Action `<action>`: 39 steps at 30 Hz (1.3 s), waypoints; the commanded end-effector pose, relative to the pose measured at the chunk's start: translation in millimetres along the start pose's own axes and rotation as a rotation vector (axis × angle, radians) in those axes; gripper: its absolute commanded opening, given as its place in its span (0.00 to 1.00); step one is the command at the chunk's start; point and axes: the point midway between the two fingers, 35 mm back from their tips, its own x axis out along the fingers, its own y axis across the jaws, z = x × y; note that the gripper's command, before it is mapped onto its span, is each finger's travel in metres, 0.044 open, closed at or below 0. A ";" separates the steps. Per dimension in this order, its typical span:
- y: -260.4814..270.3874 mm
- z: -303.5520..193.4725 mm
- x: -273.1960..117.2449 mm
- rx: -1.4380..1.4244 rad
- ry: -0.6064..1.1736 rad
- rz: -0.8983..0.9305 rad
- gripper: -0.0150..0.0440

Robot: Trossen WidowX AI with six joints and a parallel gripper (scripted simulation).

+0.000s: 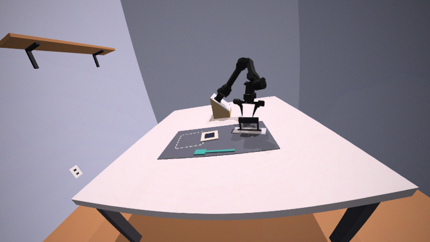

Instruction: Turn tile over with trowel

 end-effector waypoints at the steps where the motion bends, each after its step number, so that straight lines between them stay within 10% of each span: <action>1: -1.3 -3.9 1.6 -0.120 -0.033 -0.008 0.76; 39: -11.5 -26.9 3.8 -1.322 -0.347 -0.237 0.76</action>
